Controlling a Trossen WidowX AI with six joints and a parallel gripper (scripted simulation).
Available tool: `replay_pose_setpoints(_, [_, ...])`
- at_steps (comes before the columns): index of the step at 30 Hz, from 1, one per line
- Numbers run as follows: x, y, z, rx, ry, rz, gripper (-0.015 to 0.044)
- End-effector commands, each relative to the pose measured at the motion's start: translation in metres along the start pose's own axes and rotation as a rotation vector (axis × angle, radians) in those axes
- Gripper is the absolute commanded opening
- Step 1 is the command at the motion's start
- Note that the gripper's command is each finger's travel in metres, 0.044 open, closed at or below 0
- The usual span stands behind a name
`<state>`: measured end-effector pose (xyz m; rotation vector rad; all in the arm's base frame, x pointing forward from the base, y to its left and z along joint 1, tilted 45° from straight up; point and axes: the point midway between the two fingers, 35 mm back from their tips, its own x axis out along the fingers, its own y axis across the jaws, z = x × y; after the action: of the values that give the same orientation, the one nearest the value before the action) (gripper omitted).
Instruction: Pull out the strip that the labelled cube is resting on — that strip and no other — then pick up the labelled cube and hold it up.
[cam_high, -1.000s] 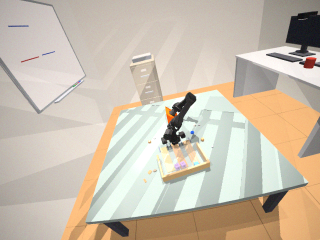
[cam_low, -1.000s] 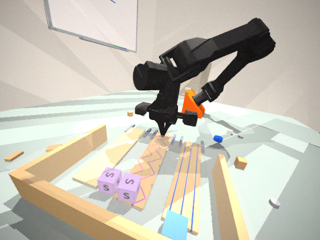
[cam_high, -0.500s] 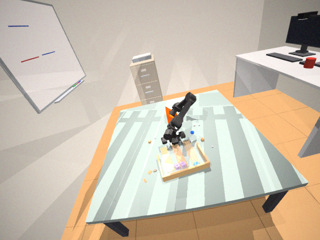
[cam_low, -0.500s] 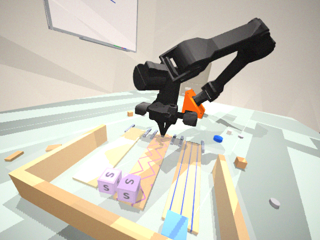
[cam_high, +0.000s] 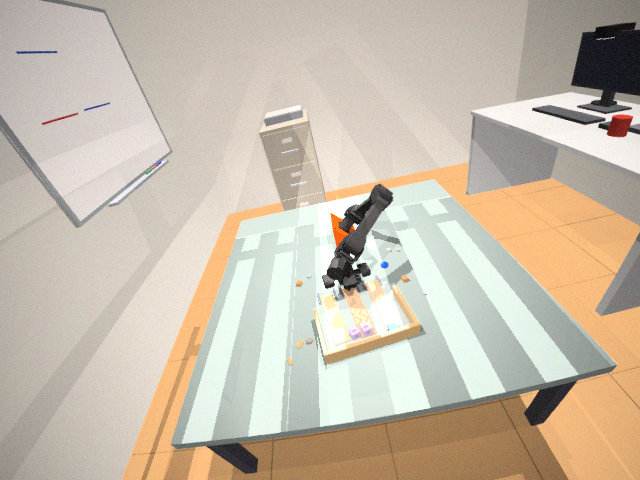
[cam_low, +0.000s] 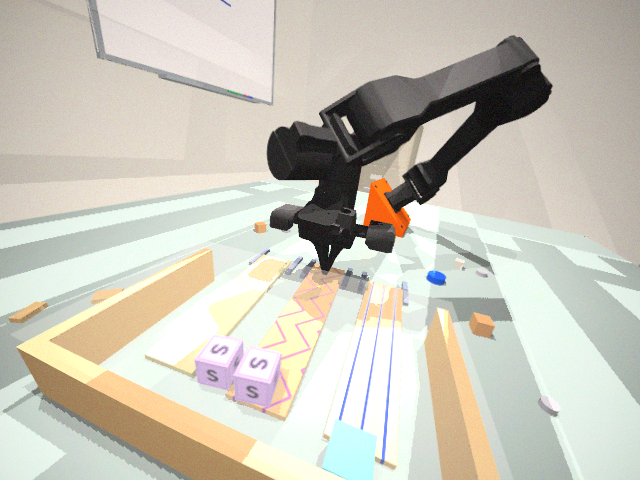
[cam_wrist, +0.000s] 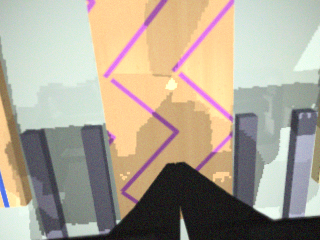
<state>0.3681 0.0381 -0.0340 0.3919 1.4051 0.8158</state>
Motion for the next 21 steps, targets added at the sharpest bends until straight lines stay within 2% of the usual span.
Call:
replay_pose_setpoints(1, [0.004,0.001,-0.007,0.001,0.009,0.007,0.0000])
replay_pose_setpoints(21, [0.005,0.000,-0.038,0.002,0.010,0.007,0.0000])
